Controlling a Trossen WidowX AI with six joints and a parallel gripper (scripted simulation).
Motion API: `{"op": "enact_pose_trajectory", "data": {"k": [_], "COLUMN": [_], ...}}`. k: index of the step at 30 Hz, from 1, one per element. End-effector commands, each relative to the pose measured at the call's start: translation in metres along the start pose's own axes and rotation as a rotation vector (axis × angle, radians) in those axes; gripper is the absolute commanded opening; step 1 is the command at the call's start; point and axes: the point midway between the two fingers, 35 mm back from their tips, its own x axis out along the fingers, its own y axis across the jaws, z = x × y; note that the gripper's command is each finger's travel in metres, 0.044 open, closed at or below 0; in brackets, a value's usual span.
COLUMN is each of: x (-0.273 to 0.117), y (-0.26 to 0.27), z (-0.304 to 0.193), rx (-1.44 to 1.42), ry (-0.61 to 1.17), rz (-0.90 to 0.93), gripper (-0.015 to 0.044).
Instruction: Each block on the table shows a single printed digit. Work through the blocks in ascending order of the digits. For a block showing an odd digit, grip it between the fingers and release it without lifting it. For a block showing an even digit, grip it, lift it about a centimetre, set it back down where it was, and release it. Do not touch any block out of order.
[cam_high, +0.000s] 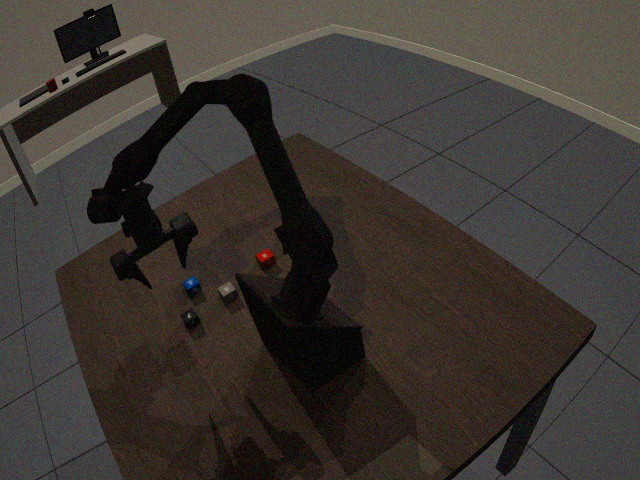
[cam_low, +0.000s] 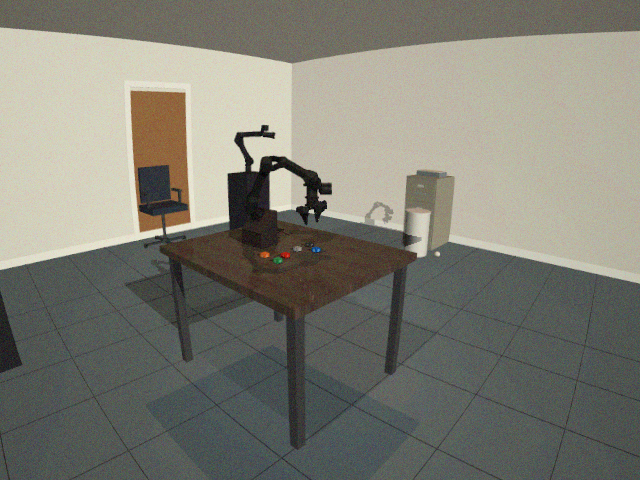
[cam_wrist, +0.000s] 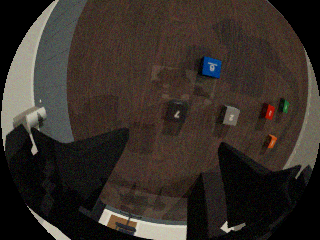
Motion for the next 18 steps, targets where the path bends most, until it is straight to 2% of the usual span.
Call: {"op": "enact_pose_trajectory", "data": {"k": [1, 3, 5, 18], "x": [-0.001, 0.0, 0.001, 0.001], "y": [-0.02, -0.042, -0.051, -0.051], "z": [0.041, 0.071, 0.082, 0.082], "rx": [0.01, 0.012, 0.013, 0.013], "ry": [-0.003, -0.005, -0.005, -0.005], "rz": [0.004, -0.001, -0.003, -0.003], "gripper": [0.04, 0.04, 0.04, 0.04]}}
